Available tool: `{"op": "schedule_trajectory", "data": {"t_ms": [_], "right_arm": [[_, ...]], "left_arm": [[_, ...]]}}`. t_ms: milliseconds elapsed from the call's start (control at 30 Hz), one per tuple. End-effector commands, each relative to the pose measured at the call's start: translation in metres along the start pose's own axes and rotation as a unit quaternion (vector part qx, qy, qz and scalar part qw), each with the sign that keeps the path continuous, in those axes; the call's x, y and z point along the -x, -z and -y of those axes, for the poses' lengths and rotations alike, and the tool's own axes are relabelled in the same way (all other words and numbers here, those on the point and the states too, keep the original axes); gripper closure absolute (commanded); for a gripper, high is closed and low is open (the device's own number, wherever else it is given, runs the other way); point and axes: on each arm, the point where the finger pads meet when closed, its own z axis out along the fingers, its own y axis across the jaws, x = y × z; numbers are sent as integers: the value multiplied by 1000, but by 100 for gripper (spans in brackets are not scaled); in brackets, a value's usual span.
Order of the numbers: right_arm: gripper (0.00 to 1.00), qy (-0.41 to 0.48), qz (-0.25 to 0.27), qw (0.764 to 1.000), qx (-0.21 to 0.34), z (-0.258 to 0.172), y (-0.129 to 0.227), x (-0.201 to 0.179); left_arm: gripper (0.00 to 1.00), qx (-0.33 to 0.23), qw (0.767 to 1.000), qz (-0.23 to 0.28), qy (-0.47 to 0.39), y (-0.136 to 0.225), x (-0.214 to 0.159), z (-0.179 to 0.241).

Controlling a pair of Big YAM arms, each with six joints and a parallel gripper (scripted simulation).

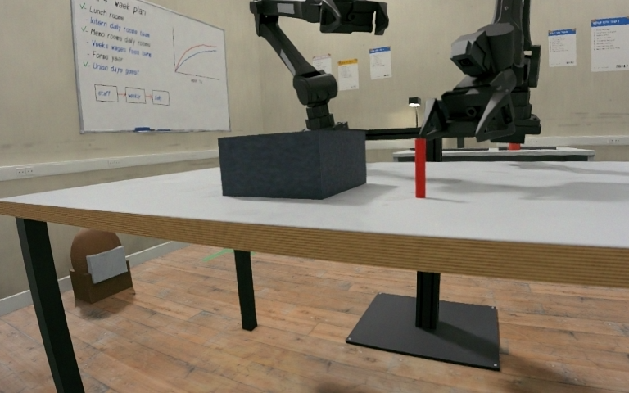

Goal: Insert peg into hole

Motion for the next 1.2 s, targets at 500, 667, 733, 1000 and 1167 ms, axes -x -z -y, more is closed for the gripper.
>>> {"op": "schedule_trajectory", "data": {"t_ms": [500,667,733,1000,1167], "right_arm": [[0,-7,20,1000,-2,3,1,23],[0,-7,20,1000,-2,3,1,23],[0,-7,20,1000,-2,3,1,23],[0,-7,20,1000,-2,3,1,23],[0,-3,21,1000,4,-1,6,25]], "left_arm": [[0,63,979,-183,57,-45,66,8],[0,69,977,-197,48,-48,71,7],[0,71,978,-192,49,-46,77,4],[0,73,979,-186,51,-46,79,2],[34,70,975,-208,36,-50,74,-1]]}}
